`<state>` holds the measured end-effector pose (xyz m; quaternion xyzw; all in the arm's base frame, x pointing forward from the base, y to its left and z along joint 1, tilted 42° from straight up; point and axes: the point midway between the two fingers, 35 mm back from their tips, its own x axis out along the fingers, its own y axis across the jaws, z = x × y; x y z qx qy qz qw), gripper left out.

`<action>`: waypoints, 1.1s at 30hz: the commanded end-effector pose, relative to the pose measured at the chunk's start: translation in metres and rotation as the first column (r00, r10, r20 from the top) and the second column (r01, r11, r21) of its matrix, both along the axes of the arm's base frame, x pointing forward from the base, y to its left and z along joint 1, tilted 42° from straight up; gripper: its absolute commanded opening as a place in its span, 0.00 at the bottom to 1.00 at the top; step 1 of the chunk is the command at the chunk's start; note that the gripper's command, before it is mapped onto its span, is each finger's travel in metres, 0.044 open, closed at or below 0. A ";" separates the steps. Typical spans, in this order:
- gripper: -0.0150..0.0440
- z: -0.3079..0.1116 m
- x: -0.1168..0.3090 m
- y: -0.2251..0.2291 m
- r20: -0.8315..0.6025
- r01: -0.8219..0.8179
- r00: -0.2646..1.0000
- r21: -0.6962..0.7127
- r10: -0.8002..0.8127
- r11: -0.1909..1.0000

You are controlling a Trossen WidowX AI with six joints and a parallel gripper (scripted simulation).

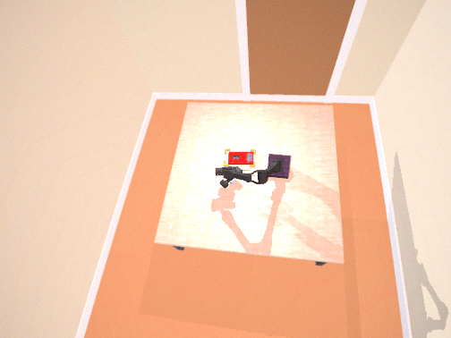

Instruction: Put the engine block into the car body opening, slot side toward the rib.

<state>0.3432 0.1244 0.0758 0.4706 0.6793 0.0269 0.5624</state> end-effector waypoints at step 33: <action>0.25 0.000 0.002 -0.004 -0.010 0.004 1.000 -0.007 -0.004 1.000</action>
